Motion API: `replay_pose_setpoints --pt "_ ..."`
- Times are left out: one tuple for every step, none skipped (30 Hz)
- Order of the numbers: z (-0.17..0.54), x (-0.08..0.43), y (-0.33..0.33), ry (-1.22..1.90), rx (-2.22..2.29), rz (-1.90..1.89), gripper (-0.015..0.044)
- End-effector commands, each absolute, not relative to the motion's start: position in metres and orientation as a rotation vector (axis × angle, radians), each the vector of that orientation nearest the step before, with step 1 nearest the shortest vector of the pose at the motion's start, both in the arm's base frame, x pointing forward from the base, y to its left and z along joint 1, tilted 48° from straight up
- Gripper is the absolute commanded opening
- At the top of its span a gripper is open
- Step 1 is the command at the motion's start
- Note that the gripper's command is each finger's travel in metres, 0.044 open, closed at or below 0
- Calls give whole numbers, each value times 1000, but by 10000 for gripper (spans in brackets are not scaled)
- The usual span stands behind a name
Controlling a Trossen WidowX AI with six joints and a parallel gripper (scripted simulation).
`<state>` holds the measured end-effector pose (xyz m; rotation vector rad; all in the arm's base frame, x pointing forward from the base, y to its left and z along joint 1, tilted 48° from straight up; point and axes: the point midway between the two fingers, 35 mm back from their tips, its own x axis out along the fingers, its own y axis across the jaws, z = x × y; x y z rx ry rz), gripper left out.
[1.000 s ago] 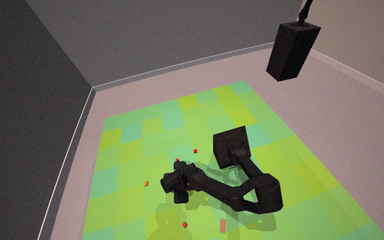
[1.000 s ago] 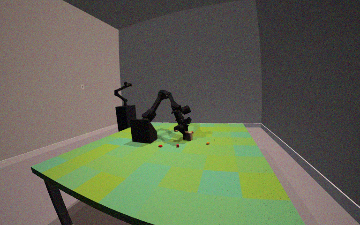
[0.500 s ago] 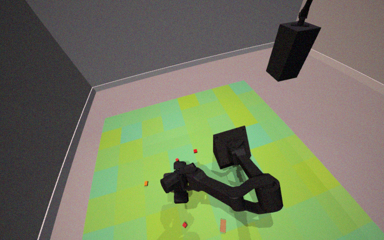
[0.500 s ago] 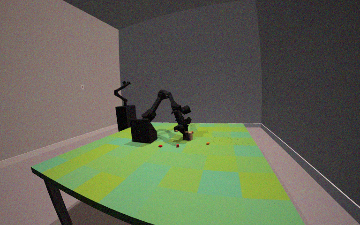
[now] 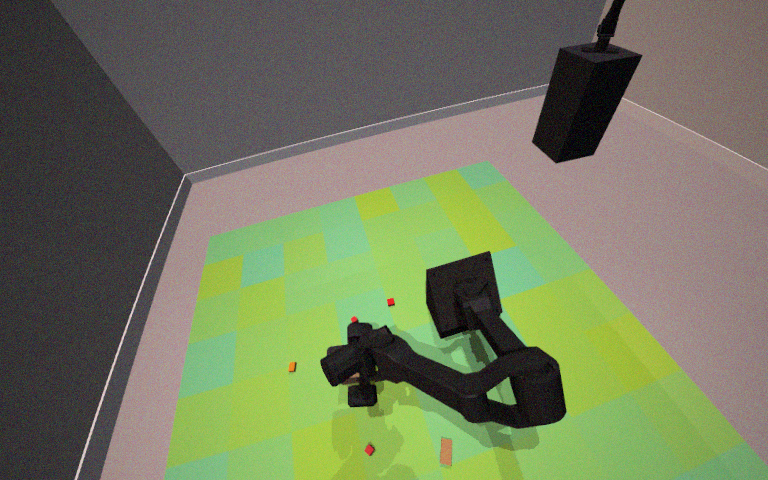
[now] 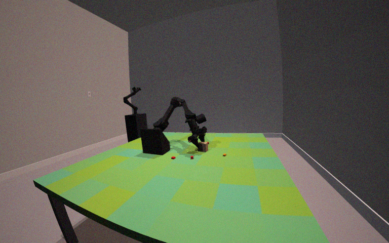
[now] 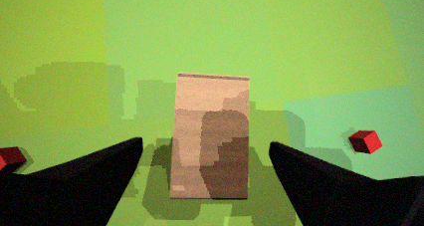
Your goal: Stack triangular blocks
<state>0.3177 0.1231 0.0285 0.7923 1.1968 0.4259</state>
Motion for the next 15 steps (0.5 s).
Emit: replay_pose_setpoints --pt "28 318 123 1197 792 426 440" --pt "28 318 123 1197 792 426 440" --pt "30 317 121 1197 791 425 440" --pt "34 316 115 1199 788 423 440" --pt "40 315 107 1201 785 421 440" --pt "50 311 95 1203 782 419 440" --pt "60 307 84 1205 780 418 440" --pt "71 301 72 1205 780 418 440" --pt "83 294 62 1204 783 419 440" --pt "92 287 54 1202 786 421 440" --pt "98 283 50 1200 788 422 440" --pt "100 282 48 1200 789 422 440" --pt "100 282 48 1200 789 422 440" --pt "100 282 48 1200 789 422 440" --pt "100 282 48 1200 789 422 440"
